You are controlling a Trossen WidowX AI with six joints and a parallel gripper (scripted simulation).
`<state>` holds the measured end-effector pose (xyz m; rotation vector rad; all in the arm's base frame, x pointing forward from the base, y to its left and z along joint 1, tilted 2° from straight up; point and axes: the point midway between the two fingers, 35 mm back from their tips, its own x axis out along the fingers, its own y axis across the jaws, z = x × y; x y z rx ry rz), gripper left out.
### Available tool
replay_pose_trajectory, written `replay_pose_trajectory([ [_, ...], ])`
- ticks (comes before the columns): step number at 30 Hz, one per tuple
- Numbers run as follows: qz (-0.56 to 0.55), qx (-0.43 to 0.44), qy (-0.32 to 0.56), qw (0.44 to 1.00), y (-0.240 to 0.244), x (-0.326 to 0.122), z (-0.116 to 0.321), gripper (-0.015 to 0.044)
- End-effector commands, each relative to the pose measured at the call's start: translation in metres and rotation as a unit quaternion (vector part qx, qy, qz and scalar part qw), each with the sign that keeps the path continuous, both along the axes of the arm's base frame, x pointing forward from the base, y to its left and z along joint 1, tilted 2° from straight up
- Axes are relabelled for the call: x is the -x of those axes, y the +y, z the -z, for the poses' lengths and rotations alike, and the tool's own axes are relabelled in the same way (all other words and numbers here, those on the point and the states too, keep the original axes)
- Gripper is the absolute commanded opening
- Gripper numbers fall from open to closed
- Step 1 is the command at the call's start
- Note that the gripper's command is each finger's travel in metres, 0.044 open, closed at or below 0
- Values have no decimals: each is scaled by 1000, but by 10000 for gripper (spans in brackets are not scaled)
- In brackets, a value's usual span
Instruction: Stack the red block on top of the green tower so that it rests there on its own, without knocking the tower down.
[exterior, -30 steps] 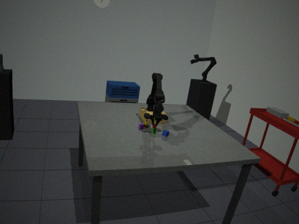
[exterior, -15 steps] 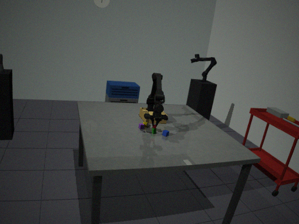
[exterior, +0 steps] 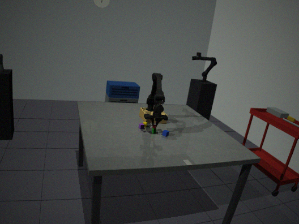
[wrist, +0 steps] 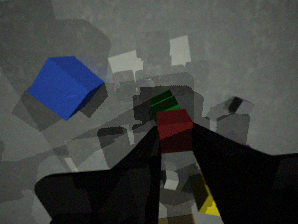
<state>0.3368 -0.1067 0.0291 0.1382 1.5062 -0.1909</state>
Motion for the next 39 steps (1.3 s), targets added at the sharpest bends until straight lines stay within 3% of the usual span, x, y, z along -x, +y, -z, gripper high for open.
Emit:
replay_pose_trajectory([
  [1, -2, -2, 0, 1000, 0, 0, 1, 0],
  [4, -2, -2, 0, 1000, 1, 0, -4, 0],
  [21, 0, 0, 0, 1000, 0, 0, 0, 440],
  [39, 0, 0, 0, 1000, 0, 0, 0, 440],
])
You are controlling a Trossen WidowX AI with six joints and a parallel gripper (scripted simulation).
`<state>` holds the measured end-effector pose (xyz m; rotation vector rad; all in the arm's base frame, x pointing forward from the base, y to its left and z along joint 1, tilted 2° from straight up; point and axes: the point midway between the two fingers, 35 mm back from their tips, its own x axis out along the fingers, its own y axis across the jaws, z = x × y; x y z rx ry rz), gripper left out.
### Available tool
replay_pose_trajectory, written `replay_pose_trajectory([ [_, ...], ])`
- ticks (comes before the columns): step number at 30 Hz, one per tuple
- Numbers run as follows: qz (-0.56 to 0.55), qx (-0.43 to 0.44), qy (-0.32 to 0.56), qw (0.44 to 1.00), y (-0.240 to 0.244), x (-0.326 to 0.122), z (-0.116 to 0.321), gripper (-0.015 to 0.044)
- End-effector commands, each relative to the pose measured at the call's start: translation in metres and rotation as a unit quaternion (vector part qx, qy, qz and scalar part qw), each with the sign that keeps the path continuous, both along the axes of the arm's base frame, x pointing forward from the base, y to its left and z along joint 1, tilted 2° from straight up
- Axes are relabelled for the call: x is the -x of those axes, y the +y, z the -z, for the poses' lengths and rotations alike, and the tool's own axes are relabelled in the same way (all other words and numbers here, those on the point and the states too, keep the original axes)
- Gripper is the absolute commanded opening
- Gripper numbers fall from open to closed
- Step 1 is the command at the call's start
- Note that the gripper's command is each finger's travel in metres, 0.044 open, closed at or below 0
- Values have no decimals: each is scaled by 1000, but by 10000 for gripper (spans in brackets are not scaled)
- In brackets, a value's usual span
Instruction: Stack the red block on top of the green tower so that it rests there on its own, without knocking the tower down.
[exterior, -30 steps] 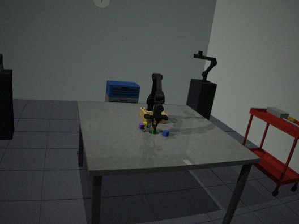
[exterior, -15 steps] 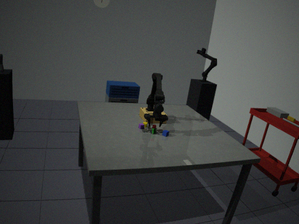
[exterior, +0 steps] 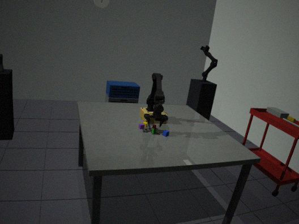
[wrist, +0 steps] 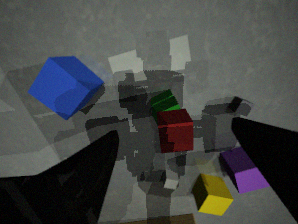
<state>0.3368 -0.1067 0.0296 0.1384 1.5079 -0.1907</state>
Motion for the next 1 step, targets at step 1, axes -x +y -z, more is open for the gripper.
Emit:
replay_pose_trajectory([
  [1, 0, 0, 0, 1000, 0, 0, 0, 440],
])
